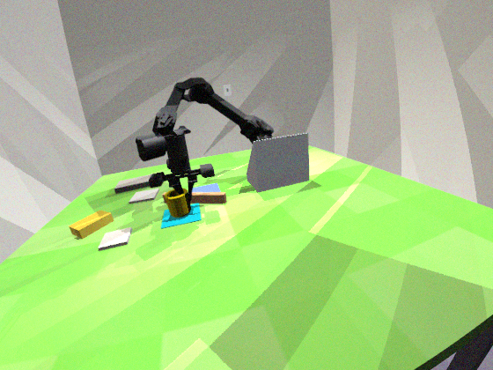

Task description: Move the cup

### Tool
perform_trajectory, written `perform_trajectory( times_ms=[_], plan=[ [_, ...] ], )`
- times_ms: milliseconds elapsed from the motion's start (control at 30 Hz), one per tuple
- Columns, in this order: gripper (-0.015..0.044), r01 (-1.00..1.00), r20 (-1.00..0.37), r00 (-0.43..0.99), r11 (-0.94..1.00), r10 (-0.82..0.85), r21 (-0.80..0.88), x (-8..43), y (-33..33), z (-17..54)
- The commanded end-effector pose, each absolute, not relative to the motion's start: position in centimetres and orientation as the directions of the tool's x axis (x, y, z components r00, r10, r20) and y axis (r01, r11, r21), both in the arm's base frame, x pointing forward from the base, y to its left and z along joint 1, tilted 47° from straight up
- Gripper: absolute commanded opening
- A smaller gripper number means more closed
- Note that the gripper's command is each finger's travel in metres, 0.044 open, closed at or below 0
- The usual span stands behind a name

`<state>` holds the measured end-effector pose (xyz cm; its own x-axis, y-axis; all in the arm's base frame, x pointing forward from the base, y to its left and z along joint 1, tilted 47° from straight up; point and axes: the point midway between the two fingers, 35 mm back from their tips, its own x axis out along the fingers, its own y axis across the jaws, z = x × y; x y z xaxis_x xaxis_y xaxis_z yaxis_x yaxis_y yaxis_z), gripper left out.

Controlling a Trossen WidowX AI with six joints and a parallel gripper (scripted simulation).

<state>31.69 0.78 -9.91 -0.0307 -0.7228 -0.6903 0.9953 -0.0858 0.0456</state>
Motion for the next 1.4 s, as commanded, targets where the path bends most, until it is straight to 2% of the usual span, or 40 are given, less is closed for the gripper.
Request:
perform_trajectory(
  times_ms=[0,67,1300,1367],
  plan=[
    [0.0105,0.995,-0.691,-0.03,-0.086,-0.723,0.047,31.7,0.8,-9.9],
    [0.0147,0.995,-0.691,-0.03,-0.086,-0.723,0.047,31.7,0.8,-9.9],
    [0.0147,0.996,-0.688,-0.032,-0.081,-0.725,0.04,31.6,4.3,-6.4],
    [0.0199,0.996,-0.684,-0.032,-0.076,-0.729,0.035,31.6,4.0,-6.7]
  ],
)
